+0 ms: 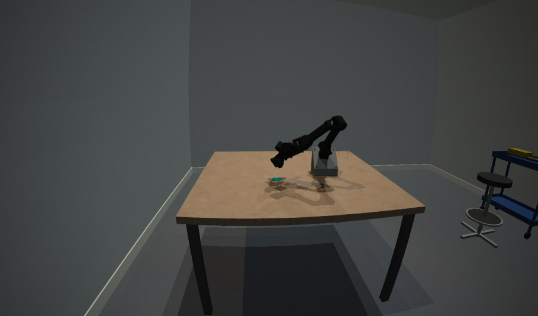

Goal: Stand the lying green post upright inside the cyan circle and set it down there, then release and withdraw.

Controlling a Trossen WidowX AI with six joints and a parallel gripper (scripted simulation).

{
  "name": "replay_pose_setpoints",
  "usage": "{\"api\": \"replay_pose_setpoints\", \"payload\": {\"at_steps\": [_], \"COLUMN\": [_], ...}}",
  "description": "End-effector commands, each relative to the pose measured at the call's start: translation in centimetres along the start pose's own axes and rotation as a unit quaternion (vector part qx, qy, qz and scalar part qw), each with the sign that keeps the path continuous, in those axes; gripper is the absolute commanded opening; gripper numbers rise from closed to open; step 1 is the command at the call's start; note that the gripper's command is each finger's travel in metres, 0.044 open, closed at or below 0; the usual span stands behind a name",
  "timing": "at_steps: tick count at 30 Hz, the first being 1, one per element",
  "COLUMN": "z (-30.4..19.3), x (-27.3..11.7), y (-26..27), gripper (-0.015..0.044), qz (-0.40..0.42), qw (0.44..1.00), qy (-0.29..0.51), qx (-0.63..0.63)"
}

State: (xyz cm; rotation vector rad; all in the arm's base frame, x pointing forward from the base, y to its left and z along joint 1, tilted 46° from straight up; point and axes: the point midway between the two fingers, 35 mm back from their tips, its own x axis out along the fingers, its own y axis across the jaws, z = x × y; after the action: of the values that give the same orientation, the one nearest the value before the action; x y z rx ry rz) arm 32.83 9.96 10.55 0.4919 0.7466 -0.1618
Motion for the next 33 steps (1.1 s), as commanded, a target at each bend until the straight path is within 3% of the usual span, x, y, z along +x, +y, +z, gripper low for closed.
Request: {"api": "replay_pose_setpoints", "payload": {"at_steps": [1,33], "z": [0.1,0.4], "x": [-0.3,-2.2], "y": [0.0,0.2], "gripper": [0.0023,0.0023], "qz": [0.003,0.032], "qw": [1.000,0.990], "qy": [-0.017,-0.117], "qx": [0.009,0.072]}}
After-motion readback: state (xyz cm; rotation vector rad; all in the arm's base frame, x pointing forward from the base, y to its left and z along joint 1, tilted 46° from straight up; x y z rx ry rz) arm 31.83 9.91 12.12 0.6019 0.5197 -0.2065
